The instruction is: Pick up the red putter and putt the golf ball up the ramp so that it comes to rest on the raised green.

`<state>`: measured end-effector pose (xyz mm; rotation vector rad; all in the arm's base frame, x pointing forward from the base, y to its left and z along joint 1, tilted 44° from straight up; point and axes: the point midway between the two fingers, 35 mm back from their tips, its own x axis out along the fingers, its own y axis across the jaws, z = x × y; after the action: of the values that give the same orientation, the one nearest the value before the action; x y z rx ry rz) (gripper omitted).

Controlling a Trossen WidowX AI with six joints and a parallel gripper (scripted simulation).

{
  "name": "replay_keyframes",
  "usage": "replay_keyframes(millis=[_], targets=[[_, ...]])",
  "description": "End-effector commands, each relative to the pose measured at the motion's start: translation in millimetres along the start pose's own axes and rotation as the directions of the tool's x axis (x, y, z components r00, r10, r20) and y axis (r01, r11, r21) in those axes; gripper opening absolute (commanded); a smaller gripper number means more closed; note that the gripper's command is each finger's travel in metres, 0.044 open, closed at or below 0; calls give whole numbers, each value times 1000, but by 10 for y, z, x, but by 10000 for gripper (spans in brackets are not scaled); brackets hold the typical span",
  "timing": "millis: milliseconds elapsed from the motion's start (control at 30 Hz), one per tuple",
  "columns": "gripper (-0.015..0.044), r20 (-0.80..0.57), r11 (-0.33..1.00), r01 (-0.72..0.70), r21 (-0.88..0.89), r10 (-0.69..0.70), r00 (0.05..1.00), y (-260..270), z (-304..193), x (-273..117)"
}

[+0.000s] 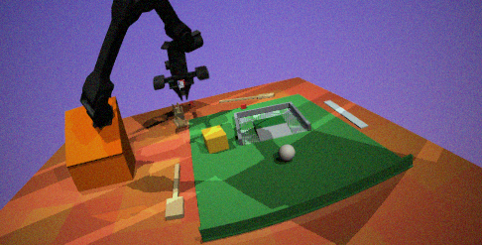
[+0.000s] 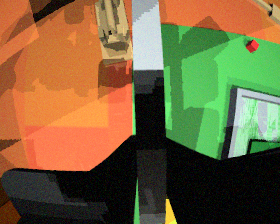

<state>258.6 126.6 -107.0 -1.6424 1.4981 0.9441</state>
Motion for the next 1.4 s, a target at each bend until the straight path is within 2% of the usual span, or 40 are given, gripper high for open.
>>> replay_keyframes(millis=[0,300,600,1000,1367], targets=[[0,9,993,23,113,-24,1000,-154,-192,-129],[0,-5,915,54,399,-56,998,-435,-793,-347],[0,-39,754,87,651,-81,996,-575,-1467,-540],[0,-114,433,143,890,-93,989,-513,-2400,-779],[0,-203,76,209,975,-73,976,-208,-3204,-1002]])
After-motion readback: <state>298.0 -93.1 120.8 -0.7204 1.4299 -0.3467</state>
